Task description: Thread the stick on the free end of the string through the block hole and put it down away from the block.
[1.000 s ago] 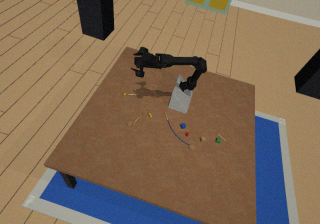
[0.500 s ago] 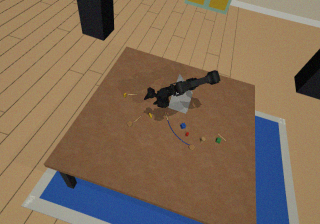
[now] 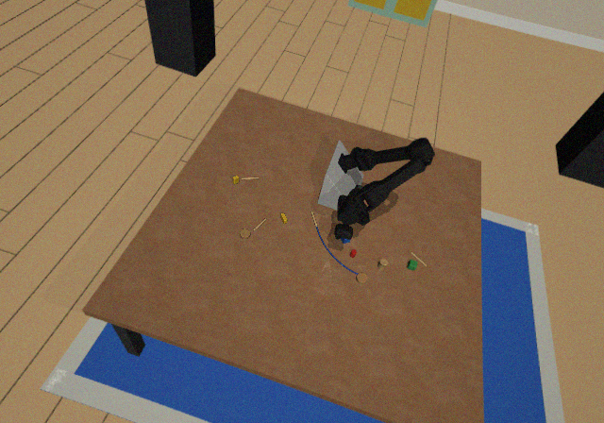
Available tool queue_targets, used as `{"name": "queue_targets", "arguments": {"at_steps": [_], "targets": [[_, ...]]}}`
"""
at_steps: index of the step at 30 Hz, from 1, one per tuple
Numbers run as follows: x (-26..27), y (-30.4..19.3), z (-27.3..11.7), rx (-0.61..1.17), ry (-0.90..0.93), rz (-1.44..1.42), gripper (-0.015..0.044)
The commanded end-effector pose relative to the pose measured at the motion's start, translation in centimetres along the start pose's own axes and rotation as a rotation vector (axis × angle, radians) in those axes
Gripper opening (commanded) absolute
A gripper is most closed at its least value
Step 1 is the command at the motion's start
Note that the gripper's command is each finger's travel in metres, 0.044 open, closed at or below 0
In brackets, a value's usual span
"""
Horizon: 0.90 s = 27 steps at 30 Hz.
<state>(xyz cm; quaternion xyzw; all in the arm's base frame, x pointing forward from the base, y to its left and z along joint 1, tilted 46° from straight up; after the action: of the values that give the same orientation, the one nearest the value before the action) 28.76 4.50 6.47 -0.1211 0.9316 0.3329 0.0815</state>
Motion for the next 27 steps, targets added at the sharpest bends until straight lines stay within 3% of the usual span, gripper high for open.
{"name": "queue_targets", "arguments": {"at_steps": [1, 17, 27], "targets": [[1.61, 3.74, 1.24, -0.122, 0.027, -0.206, 0.044], [1.69, 3.95, 1.3, -0.129, 0.029, -0.201, 0.044], [1.32, 3.8, 0.74, -0.103, 0.086, 0.74, 0.044]]}}
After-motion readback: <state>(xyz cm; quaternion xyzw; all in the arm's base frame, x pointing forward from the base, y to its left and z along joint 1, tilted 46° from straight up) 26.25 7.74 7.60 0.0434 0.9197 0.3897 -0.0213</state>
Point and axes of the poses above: the point midway between the two fingers, 35 mm back from their tips, its own z axis out along the fingers, its own x axis across the jaws, y = z × x, the point moved 4 cm from there along -z, back along the fingers, and after that the axes turned 6 degrees about -z, right-handed, at the moved point
